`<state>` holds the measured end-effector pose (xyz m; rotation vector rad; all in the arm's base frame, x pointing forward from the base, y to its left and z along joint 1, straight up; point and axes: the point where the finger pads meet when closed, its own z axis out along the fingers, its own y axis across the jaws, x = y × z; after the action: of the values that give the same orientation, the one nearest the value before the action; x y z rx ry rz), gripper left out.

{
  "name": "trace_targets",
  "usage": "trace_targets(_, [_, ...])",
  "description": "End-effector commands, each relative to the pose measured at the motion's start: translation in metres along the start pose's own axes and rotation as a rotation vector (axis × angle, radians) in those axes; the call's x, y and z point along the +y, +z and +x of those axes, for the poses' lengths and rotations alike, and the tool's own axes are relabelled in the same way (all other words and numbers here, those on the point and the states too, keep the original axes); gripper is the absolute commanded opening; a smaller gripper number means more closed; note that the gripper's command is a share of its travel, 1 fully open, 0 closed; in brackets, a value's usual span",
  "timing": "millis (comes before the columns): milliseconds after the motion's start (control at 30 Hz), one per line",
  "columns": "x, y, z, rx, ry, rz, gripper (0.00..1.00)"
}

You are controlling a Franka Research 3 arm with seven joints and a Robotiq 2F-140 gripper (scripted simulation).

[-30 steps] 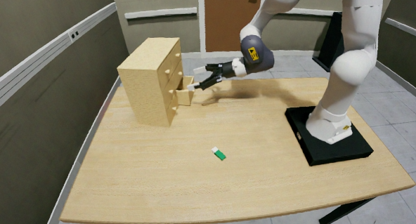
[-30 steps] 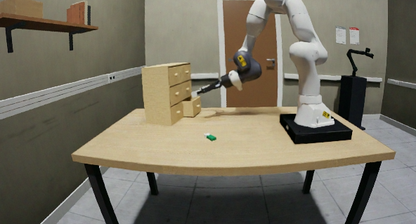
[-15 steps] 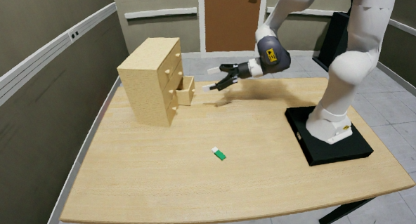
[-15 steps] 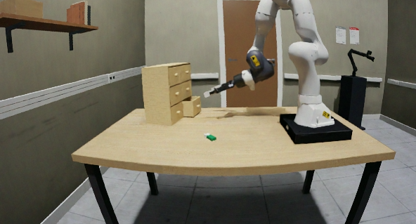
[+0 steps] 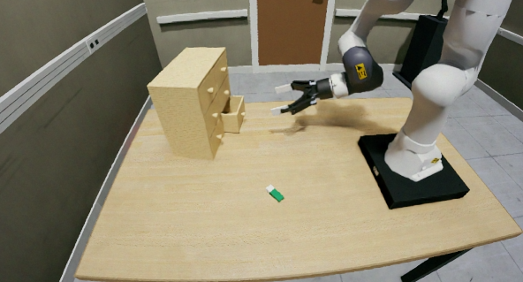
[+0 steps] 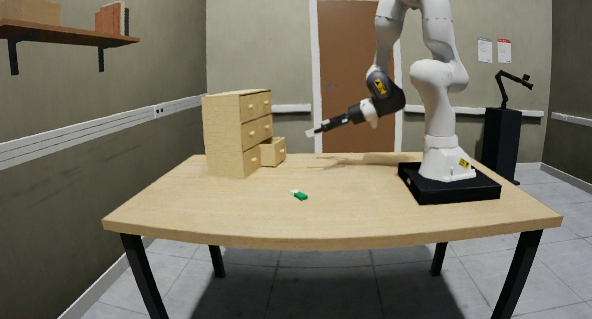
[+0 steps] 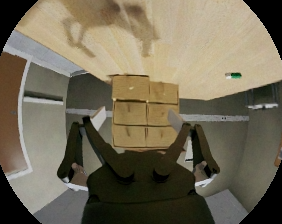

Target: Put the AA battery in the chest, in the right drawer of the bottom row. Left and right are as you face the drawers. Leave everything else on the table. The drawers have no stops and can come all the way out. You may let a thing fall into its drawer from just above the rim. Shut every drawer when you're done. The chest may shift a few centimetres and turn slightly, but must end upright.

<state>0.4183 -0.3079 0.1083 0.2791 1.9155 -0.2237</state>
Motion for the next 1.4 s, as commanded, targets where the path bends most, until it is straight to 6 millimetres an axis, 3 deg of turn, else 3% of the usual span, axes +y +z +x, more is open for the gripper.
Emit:
trace_targets(0, [0.0014,-0.0076,-0.0023,-0.014,0.015,-0.008,1.00])
trace_targets(833, [0.0014,-0.0117,-0.0024,0.030,0.015,-0.009,1.00])
trace_targets(1367, [0.0015,-0.0147,-0.0103,0.295,0.014,-0.011,1.00])
